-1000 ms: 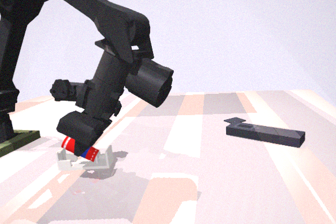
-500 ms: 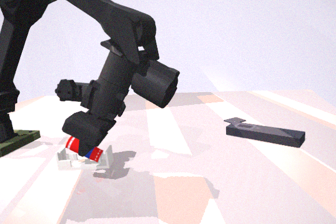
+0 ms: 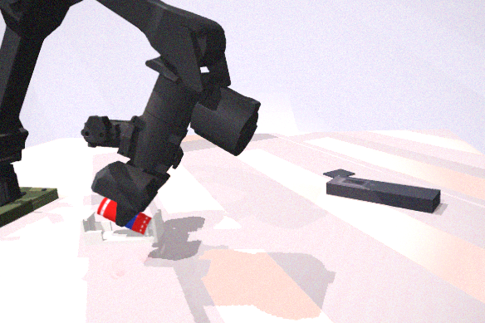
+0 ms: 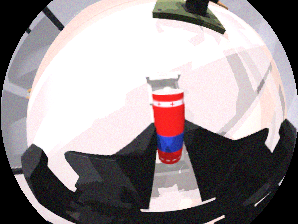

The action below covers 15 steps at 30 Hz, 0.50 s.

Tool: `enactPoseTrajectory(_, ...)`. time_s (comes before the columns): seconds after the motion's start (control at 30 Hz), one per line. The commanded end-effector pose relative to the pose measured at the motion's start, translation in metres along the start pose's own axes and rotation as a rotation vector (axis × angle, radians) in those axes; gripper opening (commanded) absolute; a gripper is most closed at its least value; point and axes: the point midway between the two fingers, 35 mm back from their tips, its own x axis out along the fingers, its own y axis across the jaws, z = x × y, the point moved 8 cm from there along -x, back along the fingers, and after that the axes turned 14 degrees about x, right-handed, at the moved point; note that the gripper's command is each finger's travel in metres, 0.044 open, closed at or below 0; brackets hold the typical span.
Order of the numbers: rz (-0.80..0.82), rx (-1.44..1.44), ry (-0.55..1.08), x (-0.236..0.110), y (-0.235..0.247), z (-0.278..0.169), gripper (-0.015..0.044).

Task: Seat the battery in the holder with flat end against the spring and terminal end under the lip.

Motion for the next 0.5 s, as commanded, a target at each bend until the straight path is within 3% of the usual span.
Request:
enactPoseTrajectory(0.0, -0.012, 0.0, 0.035, 0.0002, 0.0001, -0.0003, 0.0087)
enactPoseTrajectory(0.47, -0.036, 0.001, 0.104, 0.0037, 0.0027, 0.0061, 0.0087)
